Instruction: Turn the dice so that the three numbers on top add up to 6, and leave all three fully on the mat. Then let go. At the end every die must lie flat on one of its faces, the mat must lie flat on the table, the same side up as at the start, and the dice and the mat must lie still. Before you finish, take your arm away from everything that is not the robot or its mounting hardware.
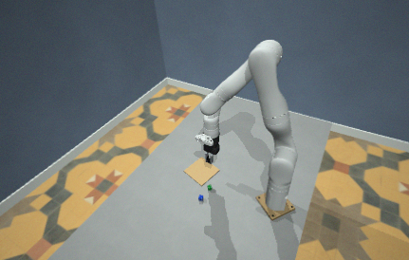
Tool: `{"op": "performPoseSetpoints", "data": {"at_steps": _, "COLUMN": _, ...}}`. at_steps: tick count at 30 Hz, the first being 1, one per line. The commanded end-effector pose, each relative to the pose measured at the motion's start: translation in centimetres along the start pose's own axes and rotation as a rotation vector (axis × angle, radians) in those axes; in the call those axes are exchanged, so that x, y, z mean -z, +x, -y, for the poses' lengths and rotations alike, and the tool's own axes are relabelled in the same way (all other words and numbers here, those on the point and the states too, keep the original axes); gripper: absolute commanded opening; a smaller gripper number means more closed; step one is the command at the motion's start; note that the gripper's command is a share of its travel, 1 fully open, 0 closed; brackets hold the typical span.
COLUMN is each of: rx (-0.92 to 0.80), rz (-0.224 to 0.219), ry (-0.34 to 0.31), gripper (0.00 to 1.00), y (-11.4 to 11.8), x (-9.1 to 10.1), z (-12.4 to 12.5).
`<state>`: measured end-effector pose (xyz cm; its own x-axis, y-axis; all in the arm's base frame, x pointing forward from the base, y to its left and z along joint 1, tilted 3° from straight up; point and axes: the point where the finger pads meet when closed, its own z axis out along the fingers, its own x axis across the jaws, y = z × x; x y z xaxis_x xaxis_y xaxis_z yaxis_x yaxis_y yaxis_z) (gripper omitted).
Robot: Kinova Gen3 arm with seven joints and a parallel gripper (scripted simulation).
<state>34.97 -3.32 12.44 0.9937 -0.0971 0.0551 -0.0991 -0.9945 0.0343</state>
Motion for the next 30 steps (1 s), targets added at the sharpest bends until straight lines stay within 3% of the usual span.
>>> {"op": "performPoseSetpoints", "data": {"at_steps": 1, "rx": 0.001, "rz": 0.007, "ry": 0.0, "gripper": 0.4, "y": -0.2, "x": -0.8, "z": 0.0}}
{"op": "performPoseSetpoints", "data": {"at_steps": 5, "rx": 0.001, "rz": 0.007, "ry": 0.0, "gripper": 0.4, "y": -0.2, "x": -1.5, "z": 0.0}}
{"op": "performPoseSetpoints", "data": {"at_steps": 18, "rx": 0.001, "rz": 0.007, "ry": 0.0, "gripper": 0.4, "y": -0.2, "x": -7.4, "z": 0.2}}
{"op": "performPoseSetpoints", "data": {"at_steps": 30, "rx": 0.001, "rz": 0.007, "ry": 0.0, "gripper": 0.4, "y": -0.2, "x": -9.0, "z": 0.2}}
